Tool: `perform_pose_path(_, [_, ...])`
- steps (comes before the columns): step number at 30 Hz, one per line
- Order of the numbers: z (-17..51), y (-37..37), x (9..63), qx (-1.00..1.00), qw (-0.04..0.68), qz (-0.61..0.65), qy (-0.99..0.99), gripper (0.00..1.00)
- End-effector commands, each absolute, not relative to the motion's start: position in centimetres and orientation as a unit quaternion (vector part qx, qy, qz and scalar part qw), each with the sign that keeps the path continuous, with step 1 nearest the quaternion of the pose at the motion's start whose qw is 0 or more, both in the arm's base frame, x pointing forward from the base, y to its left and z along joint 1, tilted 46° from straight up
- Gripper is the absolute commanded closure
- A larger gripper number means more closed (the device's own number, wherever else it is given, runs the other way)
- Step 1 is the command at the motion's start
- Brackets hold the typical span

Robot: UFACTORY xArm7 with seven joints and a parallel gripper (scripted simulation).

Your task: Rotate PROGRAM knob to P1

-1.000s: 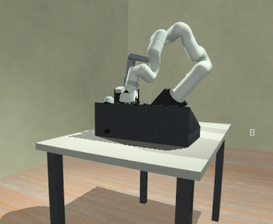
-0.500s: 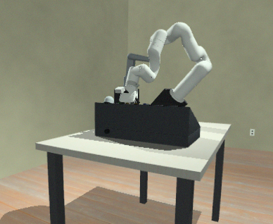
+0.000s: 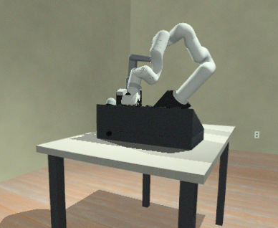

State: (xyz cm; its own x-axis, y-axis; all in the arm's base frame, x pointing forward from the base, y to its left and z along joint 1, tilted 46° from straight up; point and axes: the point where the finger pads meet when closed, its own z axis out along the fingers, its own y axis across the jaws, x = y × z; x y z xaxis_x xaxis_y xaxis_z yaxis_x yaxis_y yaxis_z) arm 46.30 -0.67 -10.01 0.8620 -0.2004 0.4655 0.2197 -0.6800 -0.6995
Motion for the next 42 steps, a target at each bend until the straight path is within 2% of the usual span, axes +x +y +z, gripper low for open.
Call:
perform_pose_path(1, [-10.00, -0.87, 46.43, -0.878, 0.398, -0.264, -0.005, 0.24])
perform_pose_path(11, [-10.00, -0.87, 46.43, -0.878, 0.398, -0.264, -0.005, 0.24])
perform_pose_path(12, [-10.00, -0.87, 46.43, -0.878, 0.398, -0.264, -0.005, 1.00])
perform_pose_path(42, [-10.00, -0.87, 46.43, -0.878, 0.398, -0.264, -0.005, 1.00])
